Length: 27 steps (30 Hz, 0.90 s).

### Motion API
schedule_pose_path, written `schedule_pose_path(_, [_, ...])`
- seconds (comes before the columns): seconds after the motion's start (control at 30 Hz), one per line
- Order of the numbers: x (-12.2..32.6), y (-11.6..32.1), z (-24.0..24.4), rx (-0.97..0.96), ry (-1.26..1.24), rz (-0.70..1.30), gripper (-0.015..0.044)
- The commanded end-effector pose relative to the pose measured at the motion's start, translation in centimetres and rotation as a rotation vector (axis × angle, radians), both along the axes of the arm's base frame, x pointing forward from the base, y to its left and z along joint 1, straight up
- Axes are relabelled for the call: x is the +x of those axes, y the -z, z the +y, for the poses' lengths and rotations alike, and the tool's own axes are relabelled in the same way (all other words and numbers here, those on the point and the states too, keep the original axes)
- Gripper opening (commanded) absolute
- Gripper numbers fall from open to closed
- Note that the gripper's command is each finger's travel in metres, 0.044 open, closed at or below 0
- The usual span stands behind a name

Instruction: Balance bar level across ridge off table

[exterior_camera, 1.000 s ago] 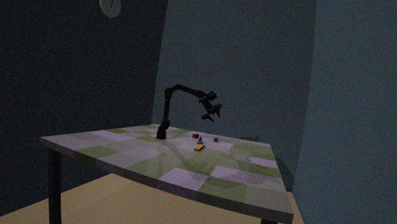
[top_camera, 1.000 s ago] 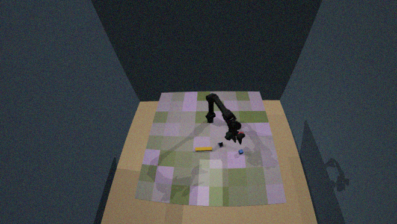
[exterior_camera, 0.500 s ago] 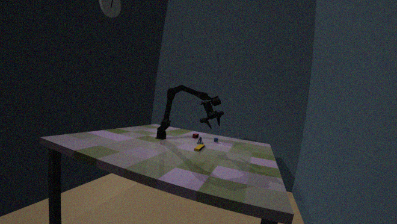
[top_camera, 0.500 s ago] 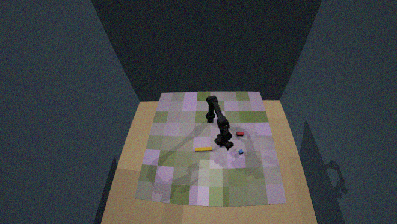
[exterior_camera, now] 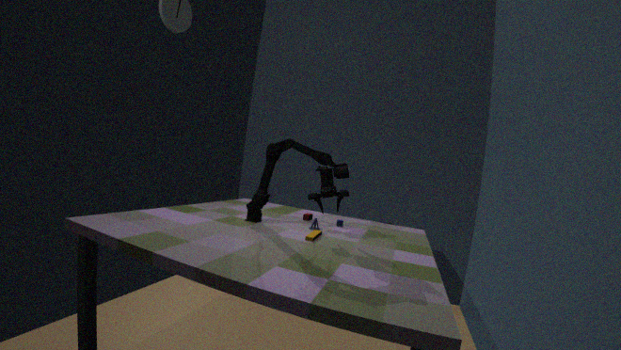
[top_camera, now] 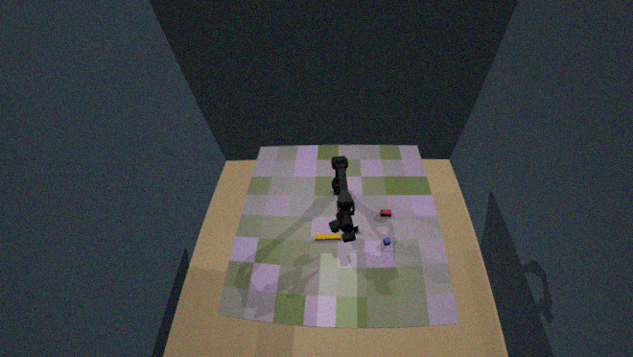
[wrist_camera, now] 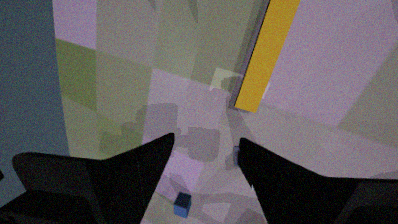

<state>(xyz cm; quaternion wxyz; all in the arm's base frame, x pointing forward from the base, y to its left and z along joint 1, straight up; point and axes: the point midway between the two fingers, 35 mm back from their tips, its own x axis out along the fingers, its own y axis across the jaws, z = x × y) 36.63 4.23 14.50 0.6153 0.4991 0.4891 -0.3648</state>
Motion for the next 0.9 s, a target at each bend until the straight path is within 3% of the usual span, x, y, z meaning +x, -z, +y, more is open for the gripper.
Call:
schedule_pose_path(0.0, [-0.4,0.6,-2.0,-0.012,0.043,0.053,0.0315])
schedule_pose_path(0.37, [-2.6,2.4,-7.4,-0.016,0.185,0.226,0.0315])
schedule_pose_path(0.87, [-2.5,6.9,-7.5,-0.015,0.187,0.229,0.0315])
